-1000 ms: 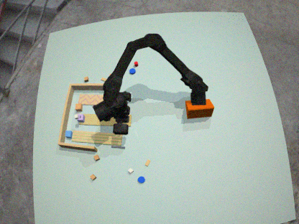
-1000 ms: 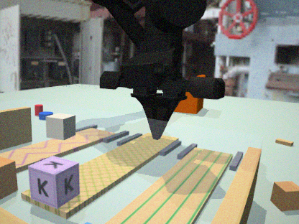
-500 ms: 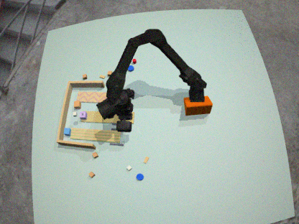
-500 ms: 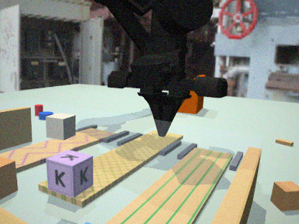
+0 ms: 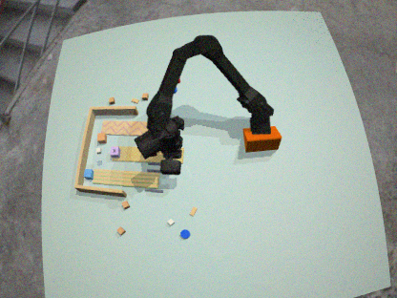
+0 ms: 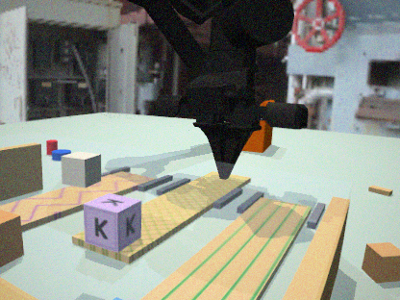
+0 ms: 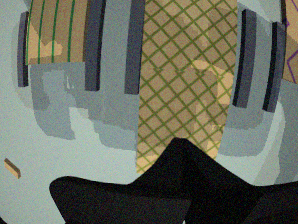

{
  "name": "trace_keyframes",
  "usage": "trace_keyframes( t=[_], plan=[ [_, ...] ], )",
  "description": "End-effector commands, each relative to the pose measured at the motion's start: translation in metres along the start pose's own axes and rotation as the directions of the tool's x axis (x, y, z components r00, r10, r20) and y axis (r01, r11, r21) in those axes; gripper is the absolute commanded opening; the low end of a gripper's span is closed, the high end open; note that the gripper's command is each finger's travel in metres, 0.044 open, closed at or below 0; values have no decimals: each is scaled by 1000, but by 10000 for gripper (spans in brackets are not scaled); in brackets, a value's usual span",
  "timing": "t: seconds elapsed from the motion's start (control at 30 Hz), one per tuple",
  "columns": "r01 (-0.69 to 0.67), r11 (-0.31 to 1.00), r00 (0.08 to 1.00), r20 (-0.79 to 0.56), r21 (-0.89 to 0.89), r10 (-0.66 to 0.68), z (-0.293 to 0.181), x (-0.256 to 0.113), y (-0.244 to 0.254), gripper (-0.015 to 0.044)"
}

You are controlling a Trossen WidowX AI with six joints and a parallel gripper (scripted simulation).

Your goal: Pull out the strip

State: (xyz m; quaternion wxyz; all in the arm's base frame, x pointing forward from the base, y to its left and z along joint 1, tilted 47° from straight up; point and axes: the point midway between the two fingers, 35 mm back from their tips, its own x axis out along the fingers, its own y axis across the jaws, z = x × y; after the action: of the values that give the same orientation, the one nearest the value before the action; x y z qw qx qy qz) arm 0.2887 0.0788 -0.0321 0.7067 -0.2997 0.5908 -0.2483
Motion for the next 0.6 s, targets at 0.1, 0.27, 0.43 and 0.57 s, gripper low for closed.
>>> trace_keyframes(
  t=[0.1, 0.27, 0.43, 0.57],
  plan=[
    [2, 1000, 1000, -30, -10, -2, -19, 6, -1, 0],
    [2, 1000, 1000, -30, -10, -2, -26, 6, -1, 0],
    [2, 1000, 1000, -30, -10, -2, -33, 5, 0, 0],
    [2, 1000, 1000, -31, -11, -2, -39, 5, 0, 0]
  ],
)
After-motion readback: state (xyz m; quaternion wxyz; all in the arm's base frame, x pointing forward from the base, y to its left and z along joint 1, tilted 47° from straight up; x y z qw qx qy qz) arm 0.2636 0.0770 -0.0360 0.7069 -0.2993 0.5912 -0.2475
